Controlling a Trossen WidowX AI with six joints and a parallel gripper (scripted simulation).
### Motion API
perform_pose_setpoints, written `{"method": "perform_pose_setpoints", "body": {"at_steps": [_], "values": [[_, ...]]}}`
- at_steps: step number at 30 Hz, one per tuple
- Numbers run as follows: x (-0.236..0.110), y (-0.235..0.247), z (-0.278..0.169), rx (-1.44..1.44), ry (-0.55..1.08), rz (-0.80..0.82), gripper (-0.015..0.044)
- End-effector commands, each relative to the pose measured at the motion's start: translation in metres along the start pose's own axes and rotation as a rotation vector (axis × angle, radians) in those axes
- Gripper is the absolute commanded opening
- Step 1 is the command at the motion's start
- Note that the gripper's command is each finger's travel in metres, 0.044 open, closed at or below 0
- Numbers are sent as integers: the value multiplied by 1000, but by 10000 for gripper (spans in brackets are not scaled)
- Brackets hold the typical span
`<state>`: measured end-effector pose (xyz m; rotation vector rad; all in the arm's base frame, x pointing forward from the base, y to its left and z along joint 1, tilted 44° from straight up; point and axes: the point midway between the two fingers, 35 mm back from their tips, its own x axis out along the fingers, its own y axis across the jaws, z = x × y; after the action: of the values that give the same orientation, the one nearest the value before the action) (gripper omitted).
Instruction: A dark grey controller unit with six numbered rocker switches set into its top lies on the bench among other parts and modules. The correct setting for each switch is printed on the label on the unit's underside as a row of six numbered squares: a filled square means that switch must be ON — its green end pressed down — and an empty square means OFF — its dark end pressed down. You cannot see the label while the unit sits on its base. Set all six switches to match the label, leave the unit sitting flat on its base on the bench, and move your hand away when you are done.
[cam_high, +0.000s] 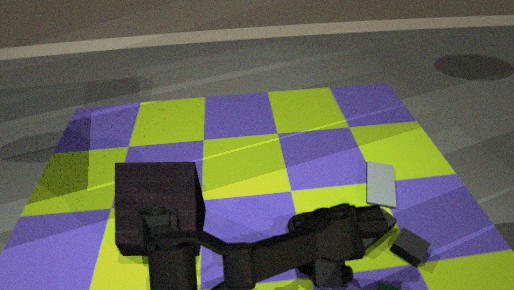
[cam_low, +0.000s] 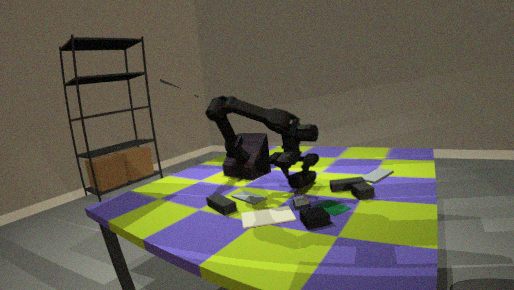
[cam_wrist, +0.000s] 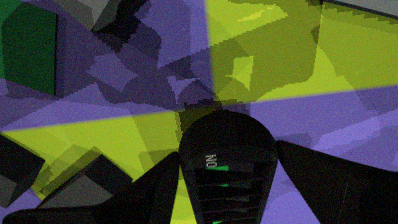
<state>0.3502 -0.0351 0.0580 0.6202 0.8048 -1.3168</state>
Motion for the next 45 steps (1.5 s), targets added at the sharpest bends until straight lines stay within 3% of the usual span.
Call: {"method": "perform_pose_setpoints", "body": {"at_steps": [1, 45], "values": [[-5, 1, -4, -1, -7, 3, 335], [-29, 1, -31, -1, -94, 3, 335]]}}
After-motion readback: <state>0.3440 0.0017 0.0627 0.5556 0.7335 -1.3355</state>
